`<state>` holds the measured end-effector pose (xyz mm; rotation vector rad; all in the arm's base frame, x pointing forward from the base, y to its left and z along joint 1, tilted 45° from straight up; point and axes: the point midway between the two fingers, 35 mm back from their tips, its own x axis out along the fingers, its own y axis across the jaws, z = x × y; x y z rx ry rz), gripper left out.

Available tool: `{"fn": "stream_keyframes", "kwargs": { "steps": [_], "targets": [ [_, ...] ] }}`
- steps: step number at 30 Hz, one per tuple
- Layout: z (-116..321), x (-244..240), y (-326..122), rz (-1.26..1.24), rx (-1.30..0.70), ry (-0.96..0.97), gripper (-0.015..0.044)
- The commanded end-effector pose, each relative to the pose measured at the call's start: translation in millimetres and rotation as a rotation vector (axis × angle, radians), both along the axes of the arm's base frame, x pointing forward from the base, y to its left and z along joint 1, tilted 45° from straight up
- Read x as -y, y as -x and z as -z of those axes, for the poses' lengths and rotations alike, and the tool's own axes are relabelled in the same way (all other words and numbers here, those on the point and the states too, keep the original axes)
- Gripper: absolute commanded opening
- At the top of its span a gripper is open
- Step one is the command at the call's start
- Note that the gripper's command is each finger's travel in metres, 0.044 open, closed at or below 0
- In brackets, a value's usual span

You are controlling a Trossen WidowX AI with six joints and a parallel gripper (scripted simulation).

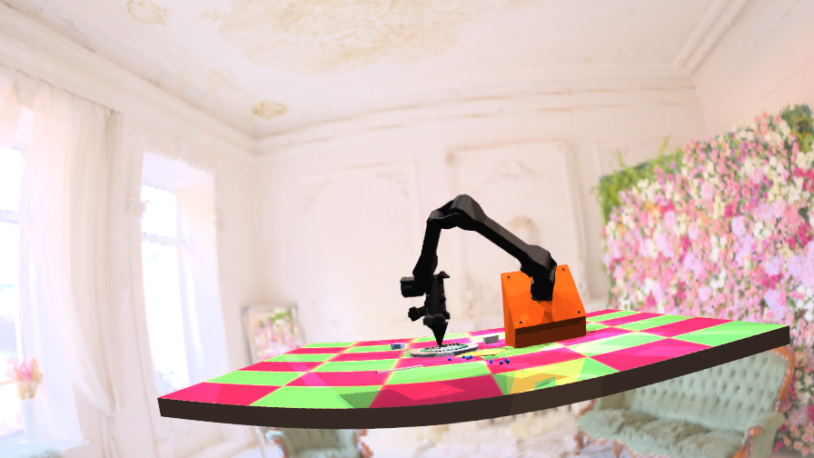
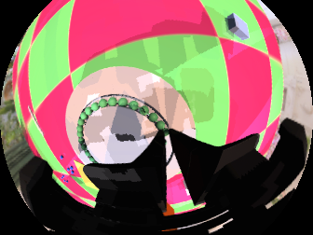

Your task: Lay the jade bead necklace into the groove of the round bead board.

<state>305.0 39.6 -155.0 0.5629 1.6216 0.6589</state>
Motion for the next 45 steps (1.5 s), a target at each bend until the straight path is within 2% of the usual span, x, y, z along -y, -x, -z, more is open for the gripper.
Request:
{"fn": "stream_keyframes", "kwargs": {
  "steps": [1,14,31,43,45],
  "targets": [
    [-0.5,0.1,-0.2,-0.001,0.001,0.0,0.0105],
    [-1.7,1.4,0.2,0.003,-0.004,-0.001,0.044],
    [-5.3,5.0,-0.5,0.004,-0.002,-0.003,0.044],
    [-42.9,20.4,51.4,0.095,-0.094,0.017,0.0125],
    [-42.9,20.4,51.4,0.095,-0.094,0.017,0.012]
  ]
}}
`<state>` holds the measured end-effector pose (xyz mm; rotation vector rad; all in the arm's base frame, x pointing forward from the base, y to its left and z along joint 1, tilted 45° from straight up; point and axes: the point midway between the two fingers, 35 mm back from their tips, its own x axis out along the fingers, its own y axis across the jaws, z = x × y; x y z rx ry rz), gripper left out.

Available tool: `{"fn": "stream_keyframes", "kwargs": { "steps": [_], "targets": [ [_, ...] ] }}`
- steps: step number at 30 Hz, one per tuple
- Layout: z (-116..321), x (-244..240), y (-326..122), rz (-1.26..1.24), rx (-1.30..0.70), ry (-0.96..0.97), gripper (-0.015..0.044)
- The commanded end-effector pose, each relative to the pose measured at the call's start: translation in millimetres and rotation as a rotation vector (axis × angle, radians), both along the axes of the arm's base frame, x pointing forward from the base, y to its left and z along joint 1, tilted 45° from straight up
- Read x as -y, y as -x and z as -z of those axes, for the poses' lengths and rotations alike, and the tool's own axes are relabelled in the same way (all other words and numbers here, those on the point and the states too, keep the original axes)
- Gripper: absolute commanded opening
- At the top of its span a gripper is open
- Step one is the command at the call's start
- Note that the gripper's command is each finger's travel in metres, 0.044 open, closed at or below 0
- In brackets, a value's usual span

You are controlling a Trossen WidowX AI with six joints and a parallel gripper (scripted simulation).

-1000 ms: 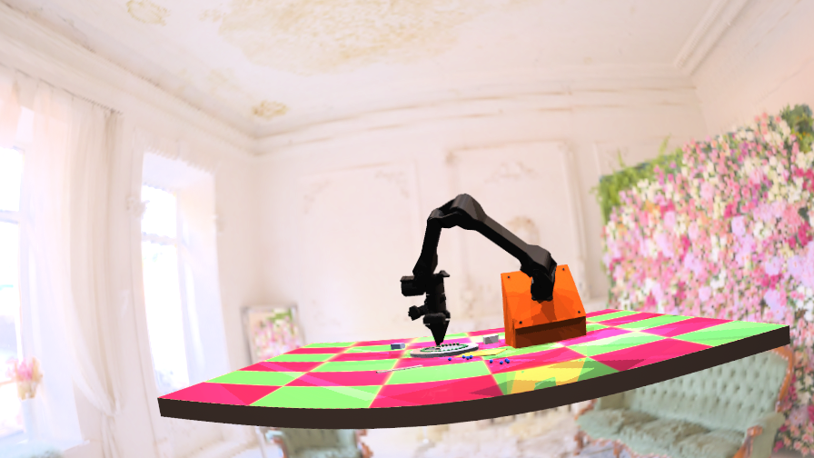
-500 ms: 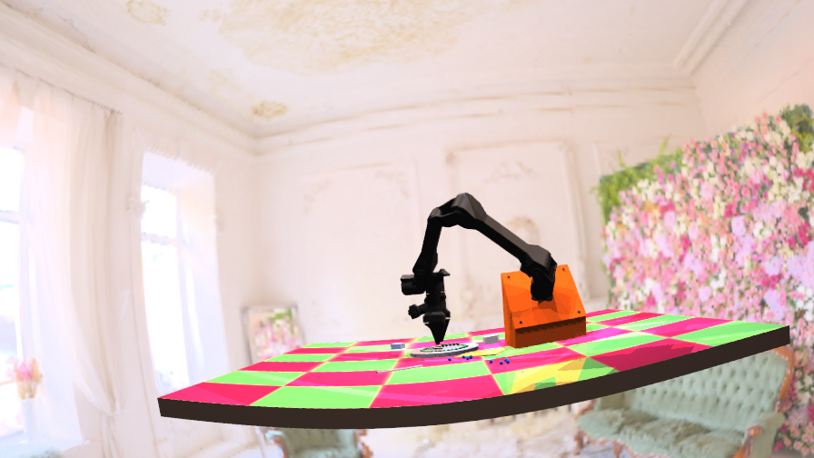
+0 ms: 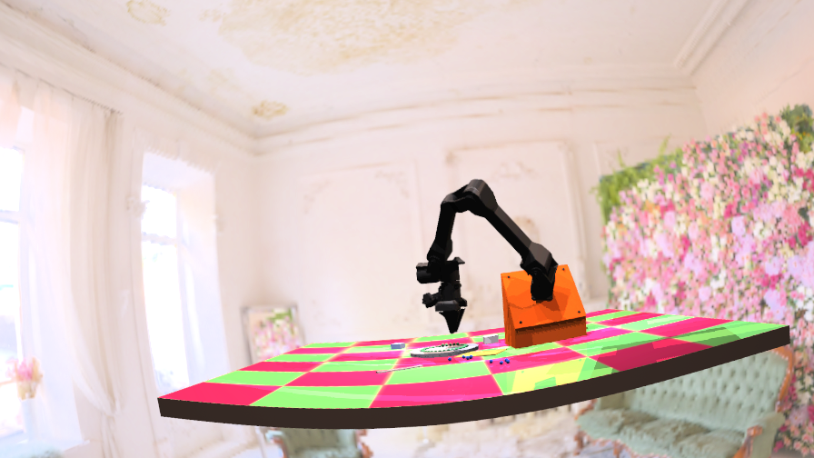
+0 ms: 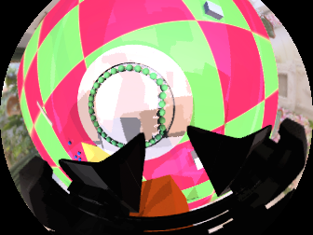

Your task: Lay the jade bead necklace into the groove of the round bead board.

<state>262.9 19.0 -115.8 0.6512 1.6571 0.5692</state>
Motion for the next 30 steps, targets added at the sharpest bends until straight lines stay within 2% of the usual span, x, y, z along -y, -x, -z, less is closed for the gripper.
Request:
{"fn": "stream_keyframes", "kwargs": {
  "steps": [1,30],
  "targets": [
    [-3.7,-0.2,9.3,0.008,-0.022,0.004,0.012],
    [22.1,-25.6,14.2,0.007,-0.021,0.003,0.012]
  ]
}}
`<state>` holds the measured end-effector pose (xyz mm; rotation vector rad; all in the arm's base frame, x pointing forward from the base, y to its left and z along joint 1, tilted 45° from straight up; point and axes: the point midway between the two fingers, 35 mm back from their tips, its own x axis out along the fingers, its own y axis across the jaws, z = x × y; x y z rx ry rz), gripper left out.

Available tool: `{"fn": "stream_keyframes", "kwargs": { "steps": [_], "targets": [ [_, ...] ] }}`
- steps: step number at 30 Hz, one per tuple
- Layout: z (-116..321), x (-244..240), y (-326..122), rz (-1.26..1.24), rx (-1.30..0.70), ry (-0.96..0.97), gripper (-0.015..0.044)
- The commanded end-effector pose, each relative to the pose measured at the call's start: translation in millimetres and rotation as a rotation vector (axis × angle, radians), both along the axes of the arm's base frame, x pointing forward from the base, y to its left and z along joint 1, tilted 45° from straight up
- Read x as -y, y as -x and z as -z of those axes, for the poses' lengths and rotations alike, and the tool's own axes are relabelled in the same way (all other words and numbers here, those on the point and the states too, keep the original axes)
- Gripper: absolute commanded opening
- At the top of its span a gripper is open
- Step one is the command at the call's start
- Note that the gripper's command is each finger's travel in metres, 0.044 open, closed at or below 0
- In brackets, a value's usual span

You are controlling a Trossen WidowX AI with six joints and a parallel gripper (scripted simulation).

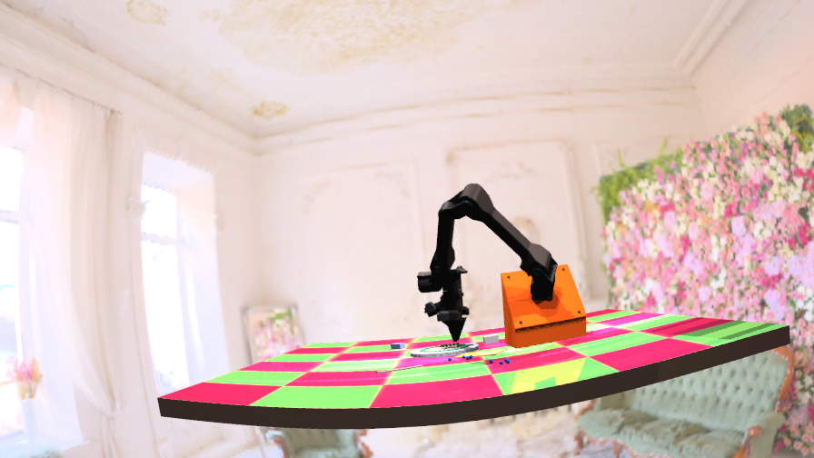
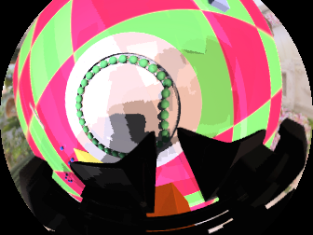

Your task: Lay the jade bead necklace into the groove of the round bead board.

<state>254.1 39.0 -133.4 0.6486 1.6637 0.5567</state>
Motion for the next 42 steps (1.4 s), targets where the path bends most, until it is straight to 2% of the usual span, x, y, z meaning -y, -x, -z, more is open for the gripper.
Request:
{"fn": "stream_keyframes", "kwargs": {
  "steps": [1,10,15,42],
  "targets": [
    [5.5,-6.7,6.0,0.005,-0.015,-0.008,0.012],
    [7.0,-8.4,6.8,0.005,-0.016,-0.008,0.012],
    [6.4,-6.9,4.7,0.0,-0.01,-0.004,0.0],
    [6.4,-6.9,4.7,0.0,-0.01,-0.004,0.0]
  ]
}}
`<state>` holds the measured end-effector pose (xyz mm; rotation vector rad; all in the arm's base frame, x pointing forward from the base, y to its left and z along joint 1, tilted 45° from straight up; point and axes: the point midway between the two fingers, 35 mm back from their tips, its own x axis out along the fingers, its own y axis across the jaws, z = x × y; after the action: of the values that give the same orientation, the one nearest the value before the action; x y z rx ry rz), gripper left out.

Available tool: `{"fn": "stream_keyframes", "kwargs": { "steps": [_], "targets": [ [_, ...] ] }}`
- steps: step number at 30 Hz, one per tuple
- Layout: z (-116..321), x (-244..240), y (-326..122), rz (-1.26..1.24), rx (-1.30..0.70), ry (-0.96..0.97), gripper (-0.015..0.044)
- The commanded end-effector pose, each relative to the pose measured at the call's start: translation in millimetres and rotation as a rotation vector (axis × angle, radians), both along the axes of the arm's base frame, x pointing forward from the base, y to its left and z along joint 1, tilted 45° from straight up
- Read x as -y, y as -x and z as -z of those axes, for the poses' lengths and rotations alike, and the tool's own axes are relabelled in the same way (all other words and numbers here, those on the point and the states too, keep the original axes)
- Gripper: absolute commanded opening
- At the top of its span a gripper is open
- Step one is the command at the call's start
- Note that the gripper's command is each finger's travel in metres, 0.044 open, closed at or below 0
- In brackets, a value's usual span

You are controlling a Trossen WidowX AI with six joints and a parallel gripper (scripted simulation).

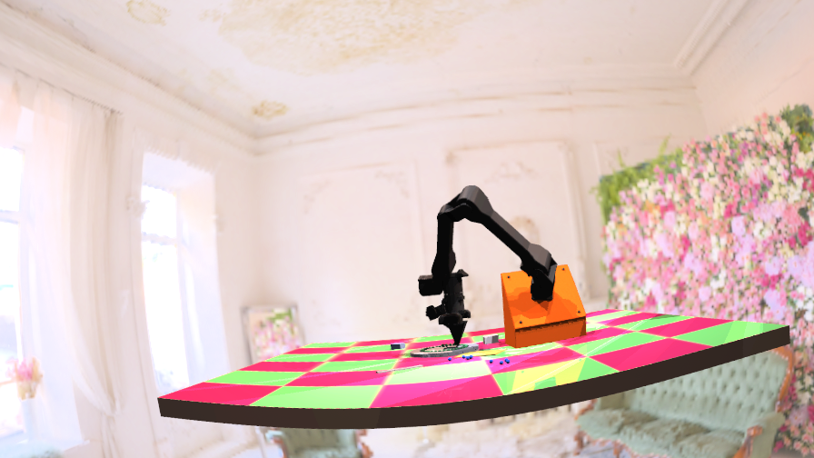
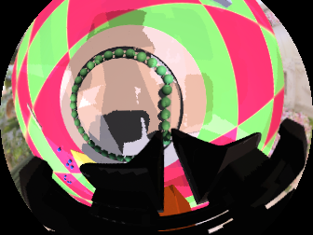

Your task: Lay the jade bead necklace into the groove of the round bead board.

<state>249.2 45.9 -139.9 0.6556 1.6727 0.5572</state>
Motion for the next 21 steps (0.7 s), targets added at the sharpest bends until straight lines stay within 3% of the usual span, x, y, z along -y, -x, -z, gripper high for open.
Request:
{"fn": "stream_keyframes", "kwargs": {
  "steps": [1,21],
  "targets": [
    [-0.1,0.1,-0.2,0.0,0.001,0.0,0.0],
    [-3.8,5.1,1.2,0.005,-0.006,-0.004,0.0]
  ]
}}
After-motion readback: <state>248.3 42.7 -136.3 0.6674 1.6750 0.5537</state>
